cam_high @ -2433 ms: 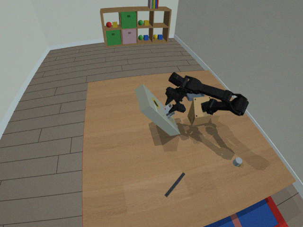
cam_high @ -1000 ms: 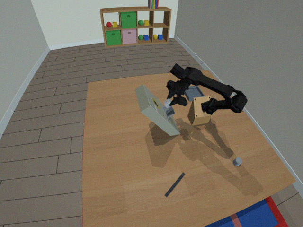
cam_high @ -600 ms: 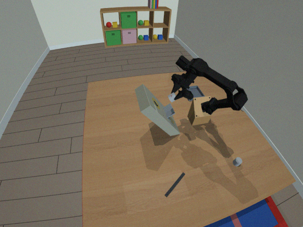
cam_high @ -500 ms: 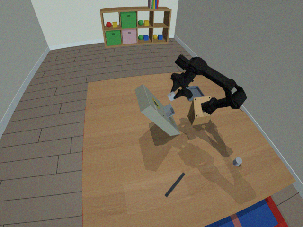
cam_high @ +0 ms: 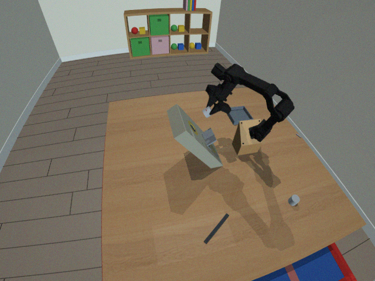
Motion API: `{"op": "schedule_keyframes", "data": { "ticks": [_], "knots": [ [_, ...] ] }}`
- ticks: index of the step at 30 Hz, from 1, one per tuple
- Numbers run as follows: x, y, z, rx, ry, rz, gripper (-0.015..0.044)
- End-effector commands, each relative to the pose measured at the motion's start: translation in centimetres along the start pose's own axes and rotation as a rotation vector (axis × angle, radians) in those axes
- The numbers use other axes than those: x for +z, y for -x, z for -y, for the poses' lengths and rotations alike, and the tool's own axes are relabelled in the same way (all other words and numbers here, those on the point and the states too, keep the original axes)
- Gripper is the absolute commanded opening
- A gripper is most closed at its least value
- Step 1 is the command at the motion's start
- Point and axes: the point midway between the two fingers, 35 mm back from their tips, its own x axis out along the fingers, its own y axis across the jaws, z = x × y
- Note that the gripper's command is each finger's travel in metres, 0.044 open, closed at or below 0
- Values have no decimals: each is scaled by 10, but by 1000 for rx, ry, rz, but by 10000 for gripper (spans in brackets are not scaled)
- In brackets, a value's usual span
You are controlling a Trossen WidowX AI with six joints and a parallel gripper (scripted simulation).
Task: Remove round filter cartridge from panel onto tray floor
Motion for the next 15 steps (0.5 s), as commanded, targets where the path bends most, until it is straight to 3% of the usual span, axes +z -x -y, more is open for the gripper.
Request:
{"op": "schedule_keyframes", "data": {
  "ticks": [1,15],
  "knots": [
    [-1,0,1,-4,-6,-1,0],
    [-57,38,102,-326,-532,-42,0]
  ]
}}
